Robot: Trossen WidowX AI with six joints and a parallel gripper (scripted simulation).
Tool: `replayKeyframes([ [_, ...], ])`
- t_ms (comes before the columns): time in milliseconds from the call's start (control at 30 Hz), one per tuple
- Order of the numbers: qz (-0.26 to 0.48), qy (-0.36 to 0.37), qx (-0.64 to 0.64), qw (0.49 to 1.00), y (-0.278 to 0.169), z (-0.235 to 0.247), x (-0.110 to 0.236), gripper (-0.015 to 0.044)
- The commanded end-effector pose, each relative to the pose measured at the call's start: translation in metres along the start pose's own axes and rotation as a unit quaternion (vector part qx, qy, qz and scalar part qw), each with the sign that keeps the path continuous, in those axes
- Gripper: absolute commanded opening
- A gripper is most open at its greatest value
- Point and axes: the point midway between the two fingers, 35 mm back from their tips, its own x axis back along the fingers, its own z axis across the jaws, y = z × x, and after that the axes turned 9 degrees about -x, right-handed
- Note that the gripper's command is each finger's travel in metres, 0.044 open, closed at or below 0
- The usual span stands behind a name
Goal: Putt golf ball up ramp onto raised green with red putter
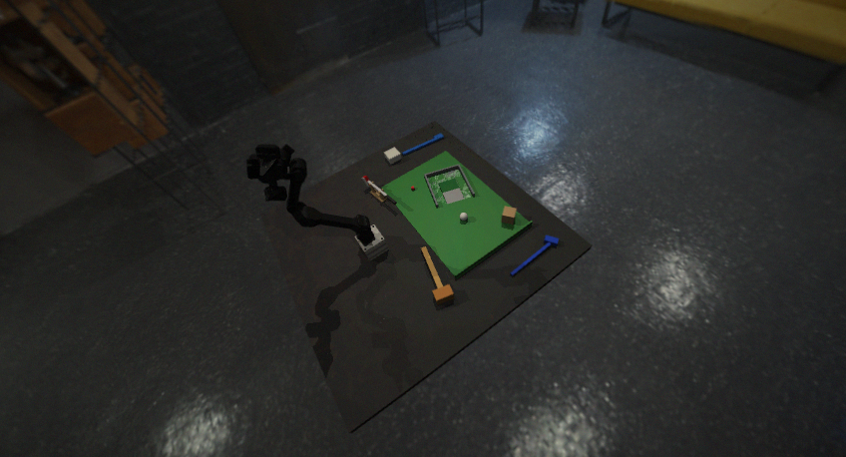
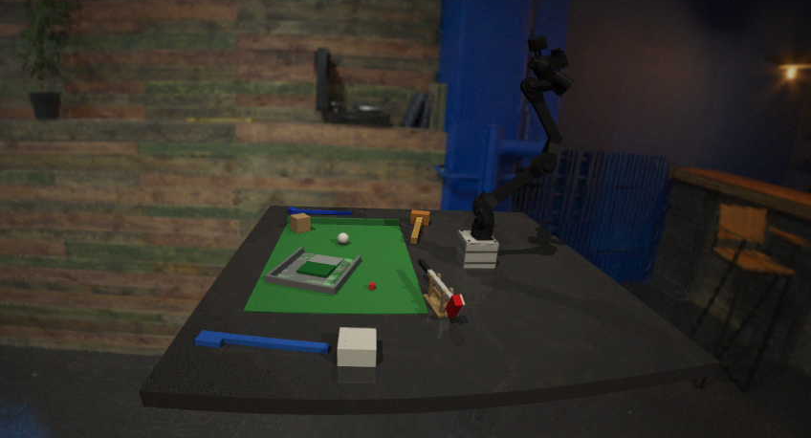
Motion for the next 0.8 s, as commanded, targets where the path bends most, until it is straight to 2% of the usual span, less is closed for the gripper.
replayKeyframes([
  [0,0.001,0.002,0.004,1.0,-0.002,0.001,0.0,0.0426],
  [200,0.02,0.082,0.133,0.988,-0.065,0.04,0.006,0.044],
  [400,0.049,0.185,0.264,0.945,-0.145,0.075,0.028,0.044],
  [633,0.088,0.317,0.391,0.86,-0.245,0.098,0.075,0.044],
  [767,0.122,0.392,0.418,0.81,-0.294,0.101,0.113,0.044],
])
